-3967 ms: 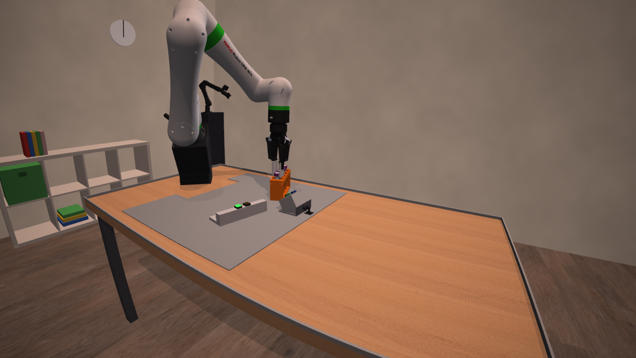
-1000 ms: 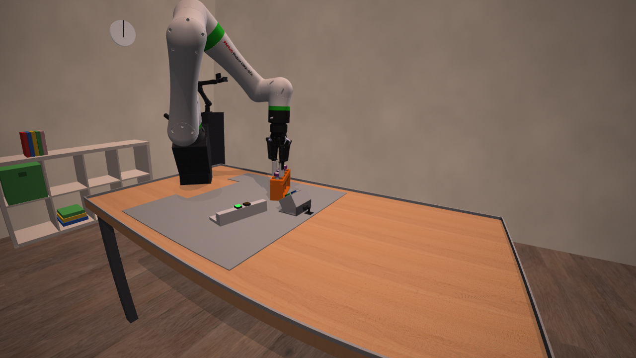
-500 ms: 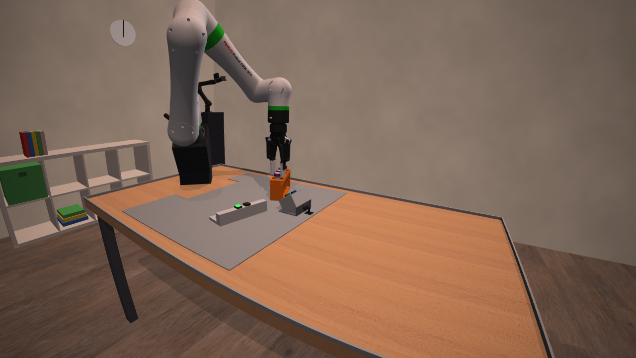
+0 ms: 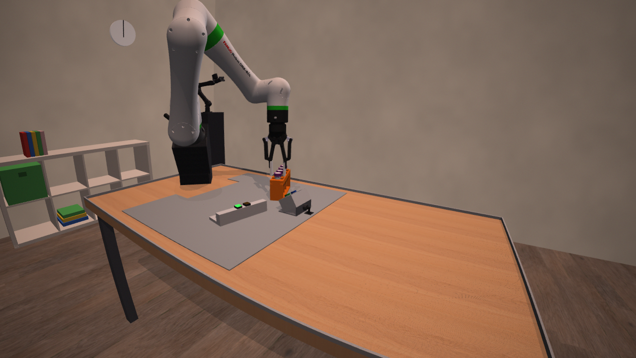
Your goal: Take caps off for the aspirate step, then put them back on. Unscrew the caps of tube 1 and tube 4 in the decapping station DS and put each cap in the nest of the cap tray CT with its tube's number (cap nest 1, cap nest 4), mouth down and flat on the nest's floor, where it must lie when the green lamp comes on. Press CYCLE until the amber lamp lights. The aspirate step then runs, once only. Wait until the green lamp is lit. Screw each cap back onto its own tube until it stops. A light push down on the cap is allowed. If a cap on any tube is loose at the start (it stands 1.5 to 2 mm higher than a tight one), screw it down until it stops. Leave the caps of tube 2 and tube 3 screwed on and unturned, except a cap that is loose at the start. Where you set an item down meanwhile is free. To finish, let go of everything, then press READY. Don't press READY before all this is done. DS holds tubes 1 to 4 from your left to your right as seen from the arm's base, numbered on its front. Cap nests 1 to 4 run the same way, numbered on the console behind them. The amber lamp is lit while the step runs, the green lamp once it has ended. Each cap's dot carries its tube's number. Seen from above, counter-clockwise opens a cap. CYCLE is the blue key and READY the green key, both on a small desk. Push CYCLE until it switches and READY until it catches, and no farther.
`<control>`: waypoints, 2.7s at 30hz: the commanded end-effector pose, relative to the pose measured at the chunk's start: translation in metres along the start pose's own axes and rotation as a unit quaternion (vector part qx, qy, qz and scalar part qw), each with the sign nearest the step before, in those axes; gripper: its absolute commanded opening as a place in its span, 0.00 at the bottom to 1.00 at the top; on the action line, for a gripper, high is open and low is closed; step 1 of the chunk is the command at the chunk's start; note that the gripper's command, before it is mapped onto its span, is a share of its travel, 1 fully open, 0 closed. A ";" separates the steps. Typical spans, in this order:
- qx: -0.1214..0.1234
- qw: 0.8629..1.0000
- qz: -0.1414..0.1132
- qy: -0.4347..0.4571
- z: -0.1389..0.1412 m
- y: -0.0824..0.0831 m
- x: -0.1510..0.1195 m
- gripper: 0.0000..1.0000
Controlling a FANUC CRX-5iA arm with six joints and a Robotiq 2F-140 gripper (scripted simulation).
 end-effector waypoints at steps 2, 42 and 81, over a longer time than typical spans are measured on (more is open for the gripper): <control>-0.011 0.988 -0.009 0.155 -0.002 0.000 0.001 0.35; -0.012 0.999 -0.007 0.038 -0.002 0.000 0.001 0.00; -0.013 0.995 -0.006 -0.094 -0.002 0.000 0.001 0.35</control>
Point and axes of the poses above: the point where the finger pads meet when closed, its own y axis back along the fingers, its own z axis across the jaws, x = y × z, the point moved 6 cm from there along y, back along the fingers, and after that the axes turned 14 degrees about -y, right-handed, at the moved point
